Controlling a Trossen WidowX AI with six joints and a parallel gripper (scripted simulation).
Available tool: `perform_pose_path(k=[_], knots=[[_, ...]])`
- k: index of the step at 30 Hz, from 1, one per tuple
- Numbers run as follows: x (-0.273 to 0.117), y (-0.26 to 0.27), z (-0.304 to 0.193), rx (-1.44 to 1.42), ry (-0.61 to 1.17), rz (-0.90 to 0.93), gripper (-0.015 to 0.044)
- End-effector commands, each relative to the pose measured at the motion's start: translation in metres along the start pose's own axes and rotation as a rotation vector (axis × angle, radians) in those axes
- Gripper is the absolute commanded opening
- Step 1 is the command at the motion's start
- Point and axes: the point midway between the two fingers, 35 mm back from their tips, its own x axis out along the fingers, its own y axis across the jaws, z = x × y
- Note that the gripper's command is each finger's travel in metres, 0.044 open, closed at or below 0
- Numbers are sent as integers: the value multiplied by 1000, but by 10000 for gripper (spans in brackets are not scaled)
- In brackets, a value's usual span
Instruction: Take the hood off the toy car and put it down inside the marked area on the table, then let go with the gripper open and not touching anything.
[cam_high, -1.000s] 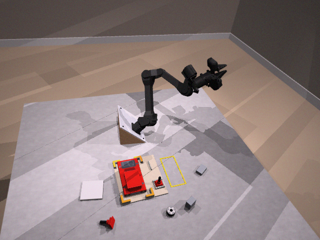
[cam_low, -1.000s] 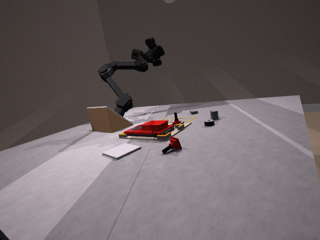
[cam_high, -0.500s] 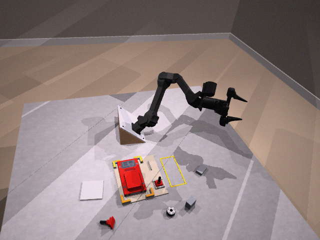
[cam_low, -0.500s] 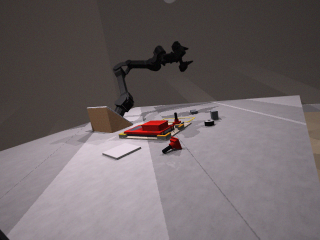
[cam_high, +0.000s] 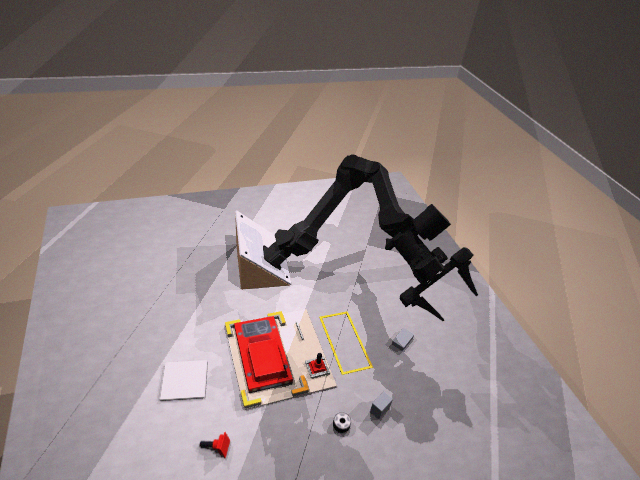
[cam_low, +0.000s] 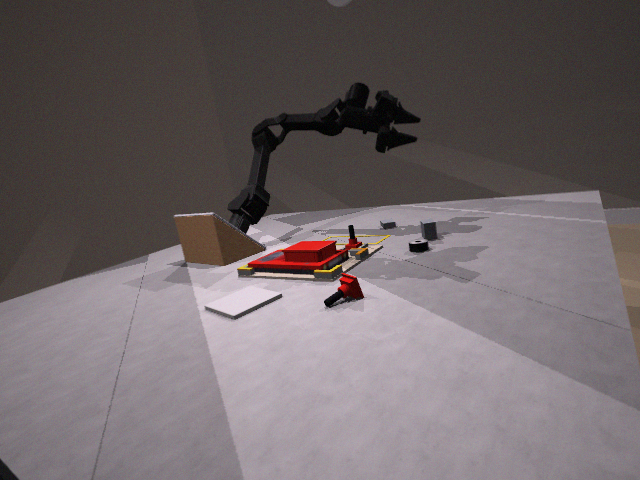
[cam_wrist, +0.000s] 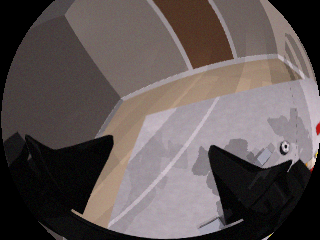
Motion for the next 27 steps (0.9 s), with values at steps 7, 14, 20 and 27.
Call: perform_pose_path(k=[7, 14, 20, 27], knots=[[1, -136, 48, -213, 42, -417, 440], [-25, -226, 63, -310, 221, -660, 440], [-72, -303, 62, -342, 497, -808, 440], [-147, -372, 41, -269, 908, -755, 440]])
